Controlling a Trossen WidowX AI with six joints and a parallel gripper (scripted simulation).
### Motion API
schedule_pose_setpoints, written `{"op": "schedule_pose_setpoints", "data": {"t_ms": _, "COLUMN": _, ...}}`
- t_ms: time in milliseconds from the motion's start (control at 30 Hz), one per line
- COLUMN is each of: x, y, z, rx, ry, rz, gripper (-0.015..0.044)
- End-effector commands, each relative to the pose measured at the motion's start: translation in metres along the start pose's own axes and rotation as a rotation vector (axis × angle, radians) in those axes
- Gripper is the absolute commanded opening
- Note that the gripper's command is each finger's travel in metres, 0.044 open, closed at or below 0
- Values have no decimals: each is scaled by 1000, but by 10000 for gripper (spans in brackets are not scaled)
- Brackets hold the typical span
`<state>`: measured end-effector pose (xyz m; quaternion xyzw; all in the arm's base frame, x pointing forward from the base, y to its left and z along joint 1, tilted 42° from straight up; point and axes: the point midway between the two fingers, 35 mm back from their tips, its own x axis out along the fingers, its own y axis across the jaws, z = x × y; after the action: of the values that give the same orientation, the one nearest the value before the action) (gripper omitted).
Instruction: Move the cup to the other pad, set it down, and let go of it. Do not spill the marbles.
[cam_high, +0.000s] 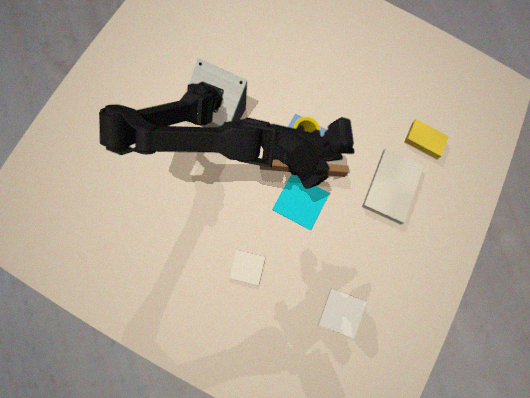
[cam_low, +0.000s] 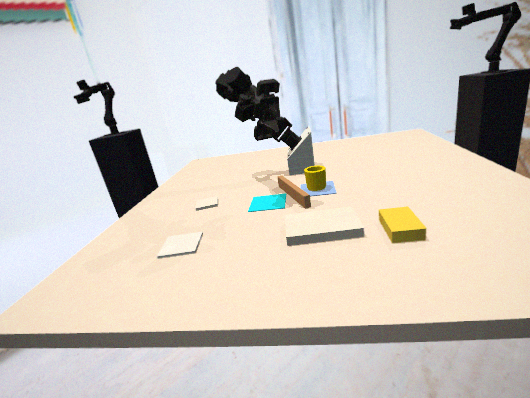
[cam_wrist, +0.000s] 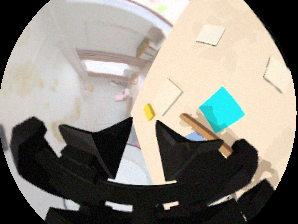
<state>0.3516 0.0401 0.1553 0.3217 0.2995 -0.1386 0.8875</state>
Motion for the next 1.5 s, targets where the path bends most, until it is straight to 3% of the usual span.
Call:
{"op": "schedule_pose_setpoints", "data": {"t_ms": 0, "x": 31, "y": -36, "z": -62, "rx": 242, "ry": 130, "rz": -321, "gripper": 167}}
{"op": "schedule_pose_setpoints", "data": {"t_ms": 267, "x": 35, "y": -82, "z": -124, "rx": 438, "ry": 78, "rz": -721, "gripper": 167}}
{"op": "schedule_pose_setpoints", "data": {"t_ms": 500, "x": 21, "y": -125, "z": -157, "rx": 515, "ry": -212, "rz": -1031, "gripper": 167}}
{"op": "schedule_pose_setpoints", "data": {"t_ms": 1467, "x": 28, "y": -146, "z": -159, "rx": 516, "ry": -256, "rz": -1054, "gripper": 167}}
